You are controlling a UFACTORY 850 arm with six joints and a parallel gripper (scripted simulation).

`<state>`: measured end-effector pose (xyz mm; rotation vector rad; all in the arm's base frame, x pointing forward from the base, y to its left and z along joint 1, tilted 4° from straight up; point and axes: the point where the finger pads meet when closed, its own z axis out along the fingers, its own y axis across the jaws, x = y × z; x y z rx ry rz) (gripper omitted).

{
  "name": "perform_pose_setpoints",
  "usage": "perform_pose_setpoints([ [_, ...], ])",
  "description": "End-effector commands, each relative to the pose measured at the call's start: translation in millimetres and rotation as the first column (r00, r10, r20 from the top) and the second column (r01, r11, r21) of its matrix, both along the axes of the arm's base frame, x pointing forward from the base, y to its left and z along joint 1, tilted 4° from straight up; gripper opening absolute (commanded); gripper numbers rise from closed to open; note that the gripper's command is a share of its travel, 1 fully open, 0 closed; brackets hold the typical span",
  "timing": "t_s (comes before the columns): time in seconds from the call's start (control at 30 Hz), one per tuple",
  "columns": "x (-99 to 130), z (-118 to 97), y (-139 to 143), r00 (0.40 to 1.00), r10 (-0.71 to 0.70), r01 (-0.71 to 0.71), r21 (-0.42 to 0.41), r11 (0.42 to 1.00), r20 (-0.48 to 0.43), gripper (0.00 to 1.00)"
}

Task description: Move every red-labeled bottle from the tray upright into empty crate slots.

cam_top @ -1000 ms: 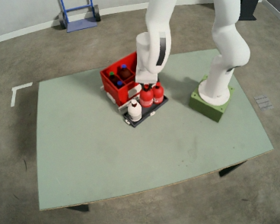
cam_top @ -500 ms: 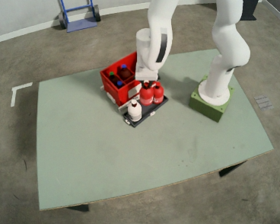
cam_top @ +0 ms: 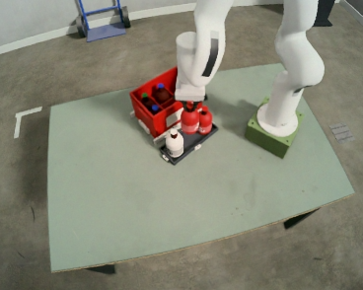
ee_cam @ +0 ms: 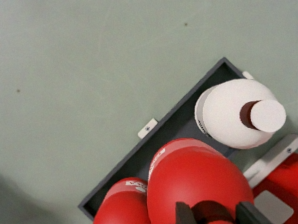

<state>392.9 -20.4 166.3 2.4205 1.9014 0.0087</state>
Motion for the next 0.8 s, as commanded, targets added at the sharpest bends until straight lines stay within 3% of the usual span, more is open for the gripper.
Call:
perform_pose_setpoints([
  [0.0,0.3,7.0,0.3,1.000,0.000,0.000,0.000,1.000,0.001,0.00],
  [0.77,-0.9,32.1,1.5,1.000,0.000,0.000,0.000,1.000,0.001,0.00],
])
